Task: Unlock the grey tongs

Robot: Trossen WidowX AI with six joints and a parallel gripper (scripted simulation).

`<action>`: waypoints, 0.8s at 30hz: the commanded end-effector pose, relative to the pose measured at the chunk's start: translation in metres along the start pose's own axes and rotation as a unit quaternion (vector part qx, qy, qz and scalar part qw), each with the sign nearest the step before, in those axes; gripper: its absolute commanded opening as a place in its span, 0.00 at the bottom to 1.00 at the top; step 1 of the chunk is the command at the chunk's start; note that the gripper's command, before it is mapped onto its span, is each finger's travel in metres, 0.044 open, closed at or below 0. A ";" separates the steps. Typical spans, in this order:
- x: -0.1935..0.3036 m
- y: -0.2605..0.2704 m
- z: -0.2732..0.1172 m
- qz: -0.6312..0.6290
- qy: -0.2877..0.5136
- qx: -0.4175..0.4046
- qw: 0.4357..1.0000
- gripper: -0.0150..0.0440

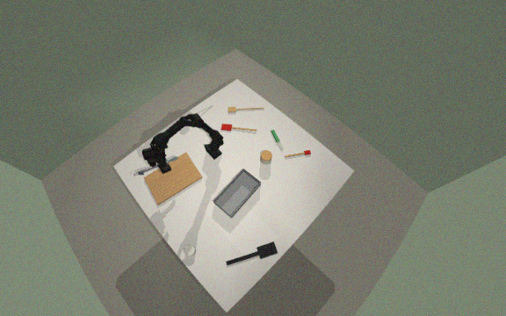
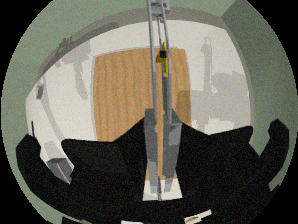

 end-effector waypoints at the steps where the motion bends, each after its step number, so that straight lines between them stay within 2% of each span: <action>1: -0.003 0.000 -0.004 0.002 0.016 0.005 1.000 0.00; 24: 0.003 -0.001 -0.015 0.002 0.143 0.027 0.989 0.00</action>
Point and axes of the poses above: the point midway between the two fingers, 35 mm back from their tips, its own z axis out along the fingers, its own y axis across the jaws, x = y × z, the point moved 2 cm from there along -z, back along the fingers, and after that the axes turned 8 degrees about z, right-handed, at the moved point
